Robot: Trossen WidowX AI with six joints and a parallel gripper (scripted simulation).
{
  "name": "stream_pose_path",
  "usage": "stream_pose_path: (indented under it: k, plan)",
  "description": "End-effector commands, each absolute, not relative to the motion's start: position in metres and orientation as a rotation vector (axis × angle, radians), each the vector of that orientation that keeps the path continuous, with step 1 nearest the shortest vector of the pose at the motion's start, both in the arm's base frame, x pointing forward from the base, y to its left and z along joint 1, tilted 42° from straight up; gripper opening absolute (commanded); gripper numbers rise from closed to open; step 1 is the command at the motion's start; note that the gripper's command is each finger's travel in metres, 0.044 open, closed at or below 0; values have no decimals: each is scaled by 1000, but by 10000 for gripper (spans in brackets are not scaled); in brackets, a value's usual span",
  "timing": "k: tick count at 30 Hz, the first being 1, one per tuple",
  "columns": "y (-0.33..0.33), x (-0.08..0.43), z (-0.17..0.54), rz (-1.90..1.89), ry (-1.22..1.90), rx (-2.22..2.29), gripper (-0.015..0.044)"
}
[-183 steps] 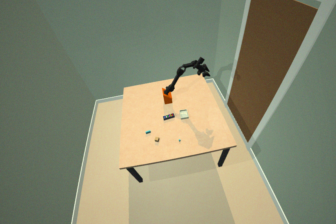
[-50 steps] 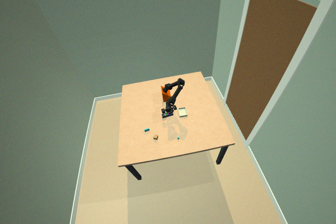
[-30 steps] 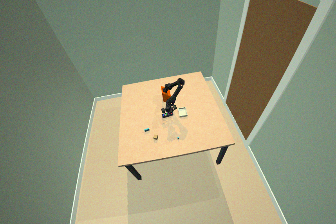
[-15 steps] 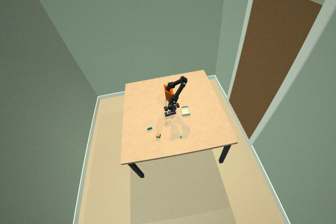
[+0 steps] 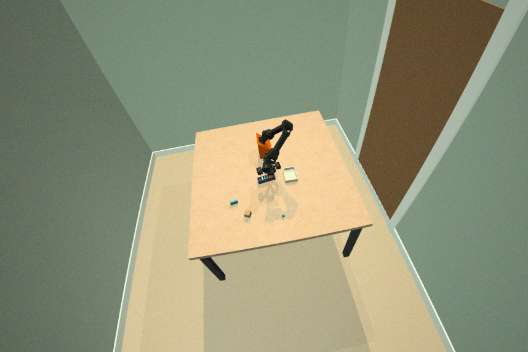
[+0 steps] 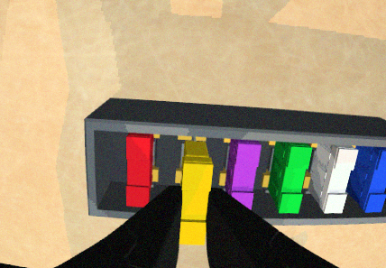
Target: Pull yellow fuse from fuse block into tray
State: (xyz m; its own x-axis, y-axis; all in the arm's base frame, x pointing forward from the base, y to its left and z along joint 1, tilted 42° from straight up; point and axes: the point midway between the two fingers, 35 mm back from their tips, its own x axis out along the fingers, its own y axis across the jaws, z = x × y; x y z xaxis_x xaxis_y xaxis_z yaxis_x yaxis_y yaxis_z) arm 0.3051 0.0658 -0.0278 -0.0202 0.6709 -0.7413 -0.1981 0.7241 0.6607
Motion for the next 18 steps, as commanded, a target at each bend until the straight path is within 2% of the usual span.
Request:
stream_pose_path:
  k: [1, 18]
  plan:
    - [64, 305, -26, 722, 1434, 413, 0]
    - [58, 305, -20, 723, 1433, 414, 0]
